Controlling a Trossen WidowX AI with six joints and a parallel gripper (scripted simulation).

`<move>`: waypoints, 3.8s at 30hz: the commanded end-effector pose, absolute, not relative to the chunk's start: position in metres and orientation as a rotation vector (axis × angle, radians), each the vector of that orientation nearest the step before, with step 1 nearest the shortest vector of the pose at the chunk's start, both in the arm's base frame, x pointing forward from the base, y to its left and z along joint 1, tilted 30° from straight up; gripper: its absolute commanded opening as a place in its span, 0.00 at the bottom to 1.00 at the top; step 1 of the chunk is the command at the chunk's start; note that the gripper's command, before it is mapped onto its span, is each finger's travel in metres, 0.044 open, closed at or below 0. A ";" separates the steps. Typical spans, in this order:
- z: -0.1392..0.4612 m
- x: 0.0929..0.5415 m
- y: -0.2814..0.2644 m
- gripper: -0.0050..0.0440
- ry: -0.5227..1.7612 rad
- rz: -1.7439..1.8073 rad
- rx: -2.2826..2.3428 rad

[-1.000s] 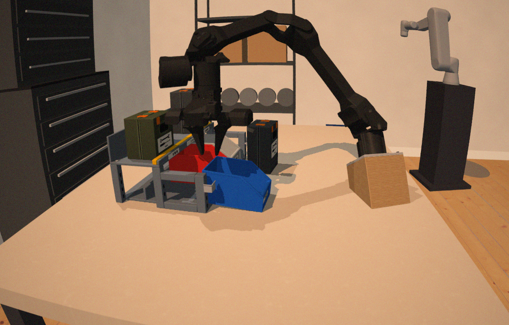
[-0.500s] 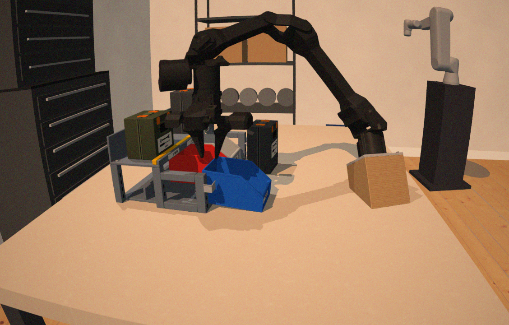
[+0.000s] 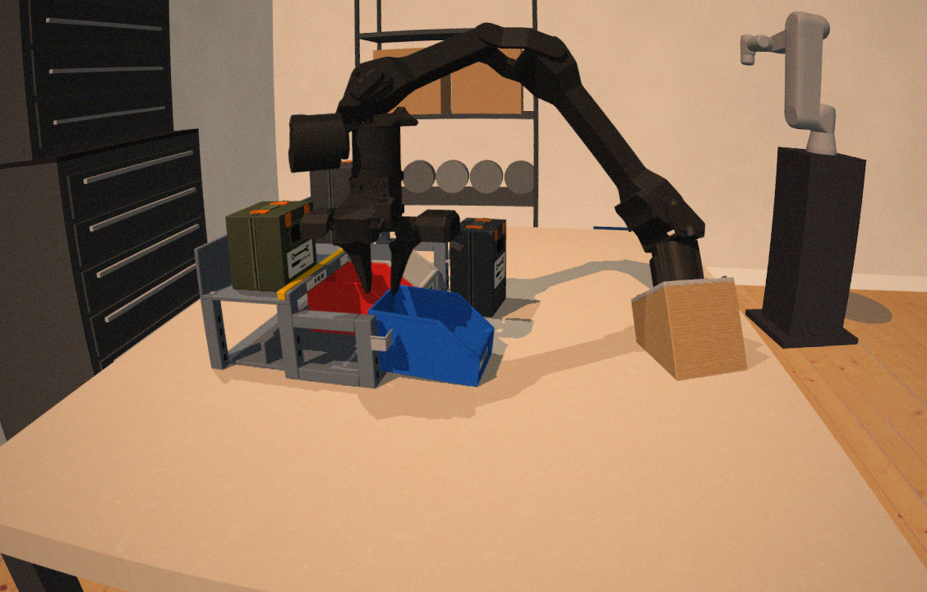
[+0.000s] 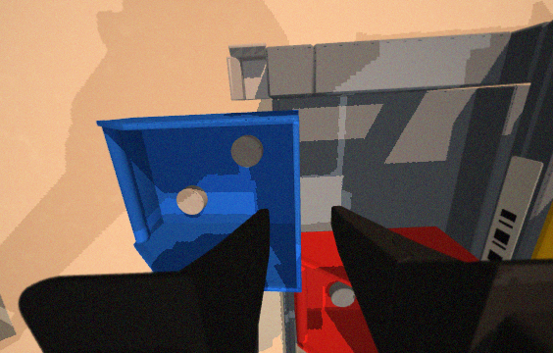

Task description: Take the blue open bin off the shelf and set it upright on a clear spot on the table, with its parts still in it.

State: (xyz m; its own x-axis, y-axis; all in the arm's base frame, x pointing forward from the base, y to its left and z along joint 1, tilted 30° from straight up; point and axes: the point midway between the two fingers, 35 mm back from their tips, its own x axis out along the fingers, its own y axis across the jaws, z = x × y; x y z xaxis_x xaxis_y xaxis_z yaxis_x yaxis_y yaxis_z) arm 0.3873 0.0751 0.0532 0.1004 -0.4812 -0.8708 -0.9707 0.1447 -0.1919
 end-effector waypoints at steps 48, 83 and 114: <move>0.040 0.391 0.061 0.41 1.504 0.670 -1.475; 0.039 0.391 0.062 0.10 1.502 0.671 -1.469; 0.039 0.391 0.062 0.10 1.502 0.671 -1.469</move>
State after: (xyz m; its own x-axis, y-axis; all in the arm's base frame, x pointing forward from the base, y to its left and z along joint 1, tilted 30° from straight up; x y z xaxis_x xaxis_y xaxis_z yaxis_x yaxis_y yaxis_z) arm 0.3881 0.0601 0.0316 0.0935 -0.4847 -0.8697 -0.9718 0.1456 -0.1856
